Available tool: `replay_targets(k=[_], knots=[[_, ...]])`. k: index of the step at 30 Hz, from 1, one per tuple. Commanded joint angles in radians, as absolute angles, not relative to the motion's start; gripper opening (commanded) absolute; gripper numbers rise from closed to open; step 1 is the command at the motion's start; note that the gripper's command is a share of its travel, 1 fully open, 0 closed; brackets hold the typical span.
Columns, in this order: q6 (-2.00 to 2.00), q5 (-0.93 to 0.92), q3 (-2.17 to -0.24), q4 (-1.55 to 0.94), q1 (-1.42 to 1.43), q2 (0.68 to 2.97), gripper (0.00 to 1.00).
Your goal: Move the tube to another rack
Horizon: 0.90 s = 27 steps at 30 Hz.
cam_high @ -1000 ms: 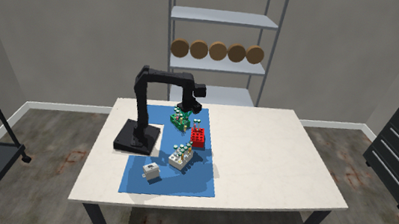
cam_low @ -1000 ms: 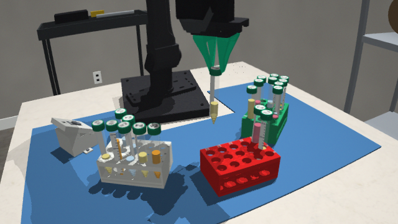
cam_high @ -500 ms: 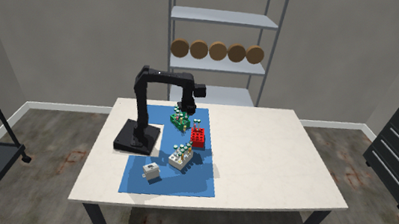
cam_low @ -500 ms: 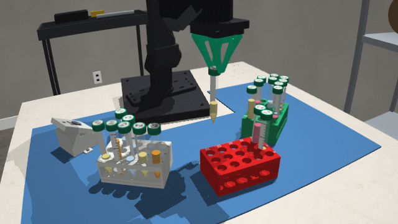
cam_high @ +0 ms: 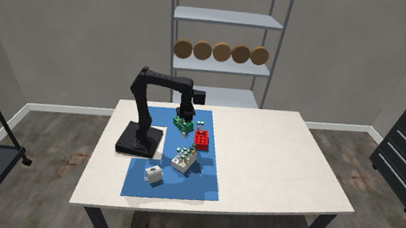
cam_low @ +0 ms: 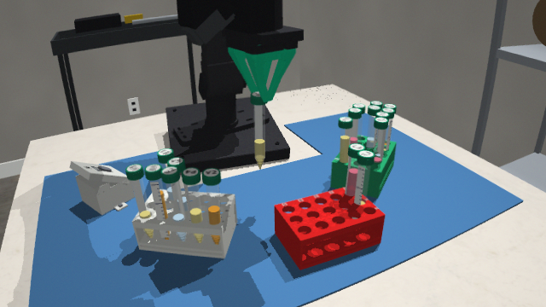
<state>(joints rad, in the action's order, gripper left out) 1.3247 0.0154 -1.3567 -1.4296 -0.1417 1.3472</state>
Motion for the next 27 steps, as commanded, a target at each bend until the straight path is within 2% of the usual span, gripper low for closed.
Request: replay_targets(k=[1, 27], knots=[[1.286, 0.015, -1.361, -1.429, -0.151, 1.332, 0.0], [0.945, -0.041, -1.301, -1.437, -0.496, 1.269, 0.0]])
